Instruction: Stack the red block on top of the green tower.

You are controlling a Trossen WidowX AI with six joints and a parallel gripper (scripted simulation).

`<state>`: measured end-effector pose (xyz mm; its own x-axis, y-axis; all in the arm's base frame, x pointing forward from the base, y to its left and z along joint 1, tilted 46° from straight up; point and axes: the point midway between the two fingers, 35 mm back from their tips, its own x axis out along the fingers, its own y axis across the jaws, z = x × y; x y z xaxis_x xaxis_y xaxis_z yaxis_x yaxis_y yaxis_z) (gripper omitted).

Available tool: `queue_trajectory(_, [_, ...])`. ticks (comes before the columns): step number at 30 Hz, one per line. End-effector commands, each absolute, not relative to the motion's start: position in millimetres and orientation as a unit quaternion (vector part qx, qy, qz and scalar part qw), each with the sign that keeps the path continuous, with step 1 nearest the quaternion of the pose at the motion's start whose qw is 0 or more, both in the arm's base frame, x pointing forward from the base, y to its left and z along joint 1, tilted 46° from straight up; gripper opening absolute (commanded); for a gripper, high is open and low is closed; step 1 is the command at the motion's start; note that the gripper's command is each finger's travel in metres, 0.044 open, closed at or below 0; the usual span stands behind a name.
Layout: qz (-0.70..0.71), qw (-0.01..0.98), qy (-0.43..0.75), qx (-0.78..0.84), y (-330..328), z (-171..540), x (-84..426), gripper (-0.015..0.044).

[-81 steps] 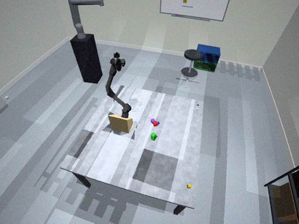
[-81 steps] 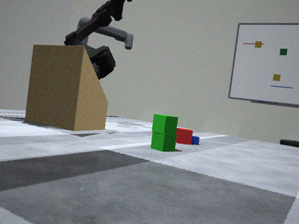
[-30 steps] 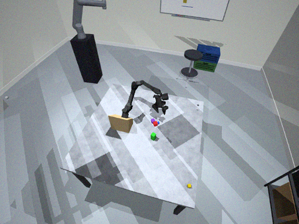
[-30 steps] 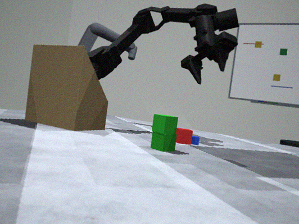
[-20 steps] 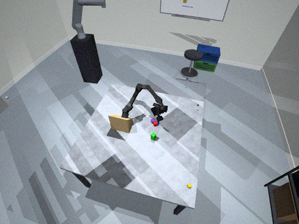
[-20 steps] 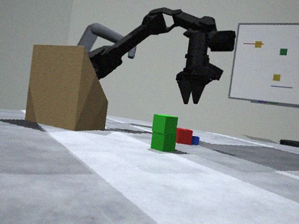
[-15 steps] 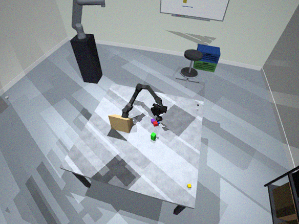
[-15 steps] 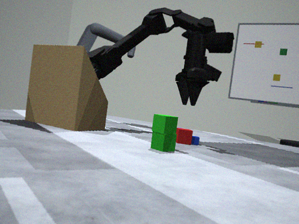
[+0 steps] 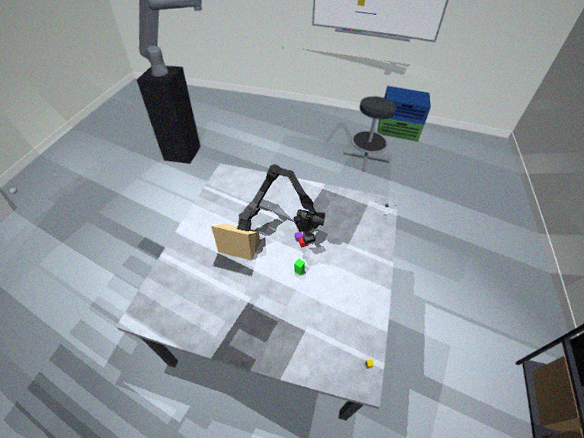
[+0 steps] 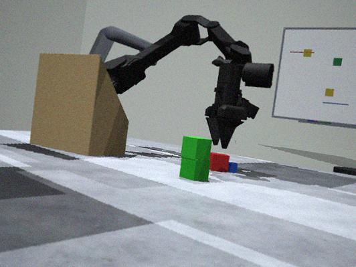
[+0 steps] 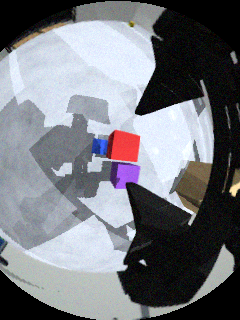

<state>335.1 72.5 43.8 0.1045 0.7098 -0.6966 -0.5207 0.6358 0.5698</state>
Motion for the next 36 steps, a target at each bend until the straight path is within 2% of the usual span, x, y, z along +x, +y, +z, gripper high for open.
queue_trajectory(1, [0.415,0.74,0.521,0.094,74,41,337,0.044])
queue_trajectory(36, [0.416,0.739,0.521,0.095,109,8,342,0.044])
